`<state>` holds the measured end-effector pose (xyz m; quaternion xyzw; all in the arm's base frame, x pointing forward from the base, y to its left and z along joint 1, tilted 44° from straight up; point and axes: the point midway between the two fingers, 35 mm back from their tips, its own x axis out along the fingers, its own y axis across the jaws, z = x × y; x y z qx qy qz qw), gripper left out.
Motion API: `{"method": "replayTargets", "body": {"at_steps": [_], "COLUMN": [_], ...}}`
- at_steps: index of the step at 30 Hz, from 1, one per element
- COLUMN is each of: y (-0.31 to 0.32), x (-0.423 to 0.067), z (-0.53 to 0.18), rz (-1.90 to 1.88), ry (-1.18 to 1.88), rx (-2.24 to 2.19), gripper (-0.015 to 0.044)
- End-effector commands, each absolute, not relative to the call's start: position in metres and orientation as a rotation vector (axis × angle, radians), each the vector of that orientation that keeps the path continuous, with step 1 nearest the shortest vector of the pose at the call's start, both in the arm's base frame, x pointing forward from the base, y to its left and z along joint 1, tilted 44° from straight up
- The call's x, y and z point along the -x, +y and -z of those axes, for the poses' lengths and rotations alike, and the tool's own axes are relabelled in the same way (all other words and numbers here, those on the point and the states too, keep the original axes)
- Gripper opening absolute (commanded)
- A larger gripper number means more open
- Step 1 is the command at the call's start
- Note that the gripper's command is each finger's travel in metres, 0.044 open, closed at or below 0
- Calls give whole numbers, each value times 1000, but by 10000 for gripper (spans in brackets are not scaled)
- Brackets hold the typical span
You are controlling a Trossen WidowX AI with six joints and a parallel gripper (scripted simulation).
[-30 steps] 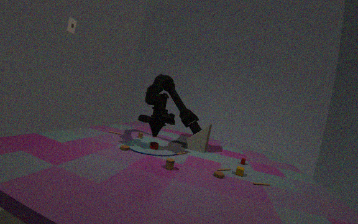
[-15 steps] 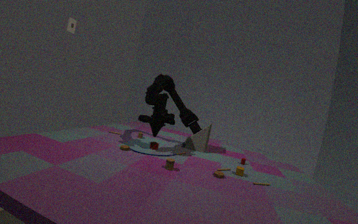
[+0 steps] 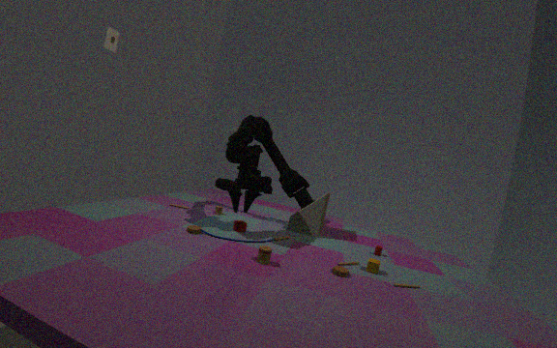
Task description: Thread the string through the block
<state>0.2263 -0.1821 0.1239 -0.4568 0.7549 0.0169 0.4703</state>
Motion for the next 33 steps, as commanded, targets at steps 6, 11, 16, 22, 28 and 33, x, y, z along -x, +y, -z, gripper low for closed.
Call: {"method": "replayTargets", "body": {"at_steps": [6, 11, 16, 22, 28, 33], "y": [-182, -182, -182, -149, -104, -86], "x": [-226, -226, -226, -239, -242, -238], "z": [-124, -124, -124, -89, -47, -31], "rz": [-42, -42, -42, -643, -1529, -1911], "ry": [1850, 1850, 1850, 1876, 1691, 1530], "rx": [1119, 1119, 1119, 1508, 1966, 2112], "gripper": [0, 0, 0, 157, 315, 440]}}
